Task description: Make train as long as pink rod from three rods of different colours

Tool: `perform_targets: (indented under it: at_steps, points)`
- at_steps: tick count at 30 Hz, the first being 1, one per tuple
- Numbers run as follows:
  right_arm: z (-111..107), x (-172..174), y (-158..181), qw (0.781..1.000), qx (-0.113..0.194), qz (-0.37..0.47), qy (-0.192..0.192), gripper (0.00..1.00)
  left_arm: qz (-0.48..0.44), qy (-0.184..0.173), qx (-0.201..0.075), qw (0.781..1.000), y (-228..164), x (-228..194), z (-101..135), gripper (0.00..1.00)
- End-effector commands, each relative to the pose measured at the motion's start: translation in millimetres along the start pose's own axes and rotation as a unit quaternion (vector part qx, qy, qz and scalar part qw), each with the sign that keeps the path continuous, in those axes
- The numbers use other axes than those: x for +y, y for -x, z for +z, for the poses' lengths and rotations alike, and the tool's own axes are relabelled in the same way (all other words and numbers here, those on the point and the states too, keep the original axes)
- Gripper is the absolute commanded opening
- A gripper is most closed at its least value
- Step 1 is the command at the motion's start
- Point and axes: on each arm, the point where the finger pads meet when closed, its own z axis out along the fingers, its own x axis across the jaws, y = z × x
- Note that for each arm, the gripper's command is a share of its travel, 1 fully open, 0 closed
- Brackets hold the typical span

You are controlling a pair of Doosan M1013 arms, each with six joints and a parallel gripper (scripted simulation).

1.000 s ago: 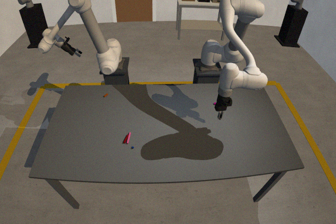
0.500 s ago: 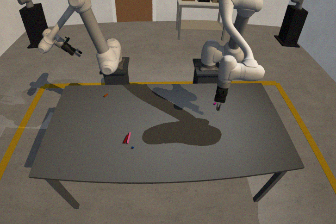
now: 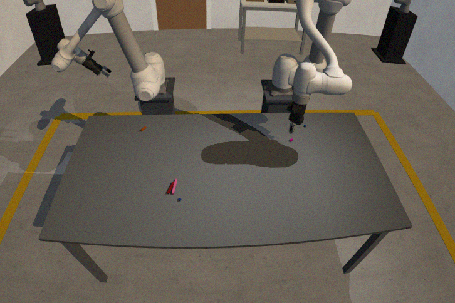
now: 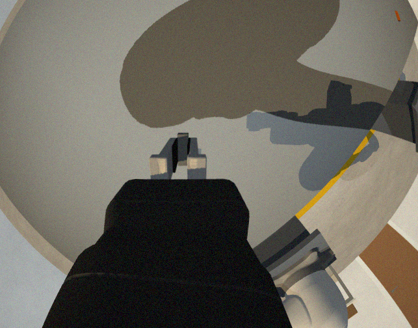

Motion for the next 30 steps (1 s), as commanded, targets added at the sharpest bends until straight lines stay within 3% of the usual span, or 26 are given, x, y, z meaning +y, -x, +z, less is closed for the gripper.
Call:
perform_targets:
  at_steps: [1,18,30]
  points:
    - [-0.4,-0.1,-0.1,1.000,0.000,0.000,0.000,1.00,0.026,-0.004,0.002,1.000,-8.0,9.1,-0.4,0.24]
    - [-0.4,-0.1,-0.1,1.000,0.000,0.000,0.000,1.00,0.026,-0.004,0.002,1.000,-8.0,9.1,3.1,0.24]
    - [-0.4,-0.1,-0.1,1.000,0.000,0.000,0.000,1.00,0.026,-0.004,0.003,1.000,-8.1,9.0,41.5,0.24]
